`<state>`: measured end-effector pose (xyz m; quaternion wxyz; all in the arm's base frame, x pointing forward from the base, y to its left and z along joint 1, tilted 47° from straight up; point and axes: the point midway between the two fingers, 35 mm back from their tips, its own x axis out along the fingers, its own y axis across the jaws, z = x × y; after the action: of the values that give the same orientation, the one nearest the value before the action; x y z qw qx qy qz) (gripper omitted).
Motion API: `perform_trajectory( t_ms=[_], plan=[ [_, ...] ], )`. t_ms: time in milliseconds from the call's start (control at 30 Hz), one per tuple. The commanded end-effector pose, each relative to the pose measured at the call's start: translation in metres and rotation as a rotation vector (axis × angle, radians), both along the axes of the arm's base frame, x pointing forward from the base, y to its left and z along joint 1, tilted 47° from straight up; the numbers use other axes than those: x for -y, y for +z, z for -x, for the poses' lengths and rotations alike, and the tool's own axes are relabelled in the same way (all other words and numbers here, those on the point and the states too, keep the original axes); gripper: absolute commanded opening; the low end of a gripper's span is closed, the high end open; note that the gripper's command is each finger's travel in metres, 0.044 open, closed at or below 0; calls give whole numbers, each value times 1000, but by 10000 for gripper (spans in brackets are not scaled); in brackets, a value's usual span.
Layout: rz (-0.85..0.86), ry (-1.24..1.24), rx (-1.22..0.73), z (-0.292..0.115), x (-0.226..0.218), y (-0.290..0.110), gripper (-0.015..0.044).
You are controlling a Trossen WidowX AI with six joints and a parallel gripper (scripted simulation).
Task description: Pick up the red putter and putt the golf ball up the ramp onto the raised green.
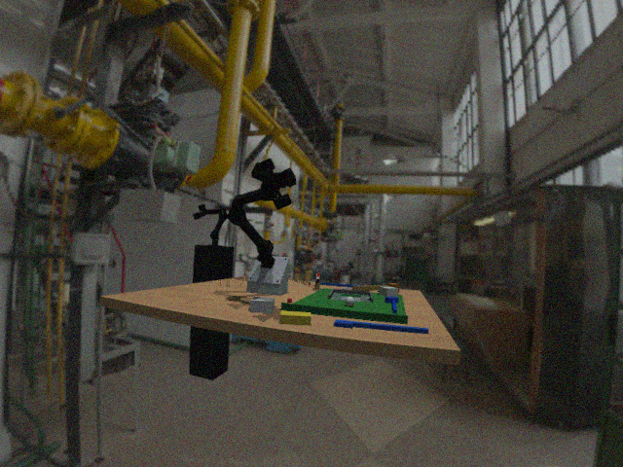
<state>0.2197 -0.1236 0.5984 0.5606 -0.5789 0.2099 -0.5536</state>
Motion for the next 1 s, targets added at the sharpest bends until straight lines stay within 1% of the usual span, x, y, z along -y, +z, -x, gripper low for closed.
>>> perform_trajectory(
  t_ms=[0,133,400,600,733,967],
  plan=[
    [19,110,-92,-57,-18,-26,440],
    [25,199,-202,-107,-37,-57,440],
    [19,379,-413,-188,-84,-134,440],
    [4,472,-506,-219,-110,-177,440],
    [-14,559,-633,-246,-139,-230,440],
    [-51,684,-847,-270,-186,-320,440]
  ],
)
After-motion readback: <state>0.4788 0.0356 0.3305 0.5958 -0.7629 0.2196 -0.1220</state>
